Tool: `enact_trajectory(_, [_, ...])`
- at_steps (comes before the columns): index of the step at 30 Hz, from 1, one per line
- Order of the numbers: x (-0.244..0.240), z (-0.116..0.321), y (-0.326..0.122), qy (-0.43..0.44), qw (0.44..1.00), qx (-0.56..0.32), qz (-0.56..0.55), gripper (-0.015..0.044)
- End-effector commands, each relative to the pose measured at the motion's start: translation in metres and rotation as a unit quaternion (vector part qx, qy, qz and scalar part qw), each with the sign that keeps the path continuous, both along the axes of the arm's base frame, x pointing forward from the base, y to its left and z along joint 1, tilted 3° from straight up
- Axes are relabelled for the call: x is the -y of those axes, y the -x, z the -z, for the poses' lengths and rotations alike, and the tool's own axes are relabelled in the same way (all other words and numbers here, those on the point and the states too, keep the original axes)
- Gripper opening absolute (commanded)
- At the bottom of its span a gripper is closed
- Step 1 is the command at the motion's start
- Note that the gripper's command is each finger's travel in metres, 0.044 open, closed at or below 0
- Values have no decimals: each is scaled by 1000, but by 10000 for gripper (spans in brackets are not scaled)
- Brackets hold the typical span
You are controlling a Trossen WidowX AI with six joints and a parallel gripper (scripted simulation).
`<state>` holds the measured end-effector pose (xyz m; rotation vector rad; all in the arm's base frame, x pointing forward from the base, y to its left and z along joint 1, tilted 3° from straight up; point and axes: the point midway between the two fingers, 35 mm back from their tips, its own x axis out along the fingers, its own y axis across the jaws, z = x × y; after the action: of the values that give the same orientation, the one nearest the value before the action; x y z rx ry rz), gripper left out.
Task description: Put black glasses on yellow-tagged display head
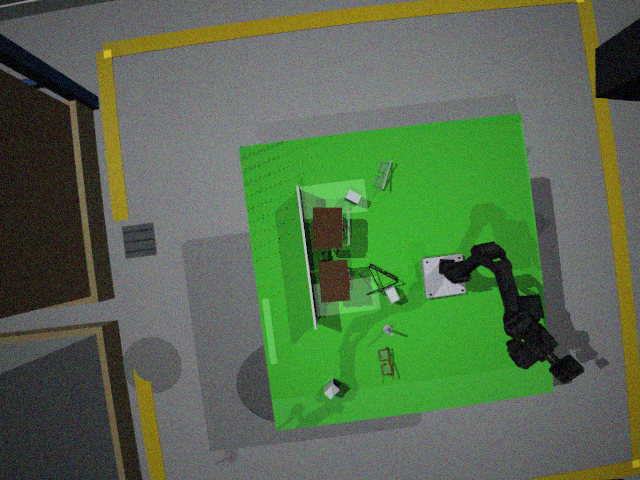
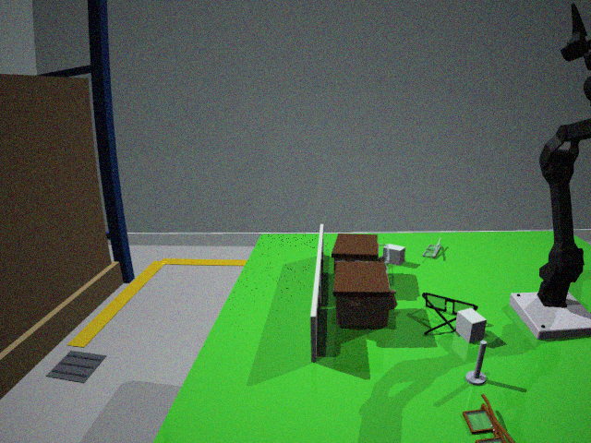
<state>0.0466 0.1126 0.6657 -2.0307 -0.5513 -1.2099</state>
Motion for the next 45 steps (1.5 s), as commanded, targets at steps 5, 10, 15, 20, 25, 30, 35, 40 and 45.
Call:
enact_trajectory(5, [0, 0, 0, 0, 1000, 0, 0, 440])
enact_trajectory(10, [-2, 1, -1, 7, 1000, 4, 7, 387])
enact_trajectory(15, [-32, 5, -5, 87, 993, 31, 75, 256])
enact_trajectory(20, [-69, 14, -16, 187, 967, 55, 164, 200])
enact_trajectory(25, [-92, 24, -30, 256, 936, 69, 231, 200])
enact_trajectory(30, [-137, 50, -55, 376, 870, 93, 305, 200])
enact_trajectory(35, [-182, 96, -100, 519, 759, 119, 375, 200])
enact_trajectory(40, [-207, 151, -150, 642, 633, 138, 411, 200])
enact_trajectory(45, [-213, 214, -201, 746, 498, 152, 414, 200])
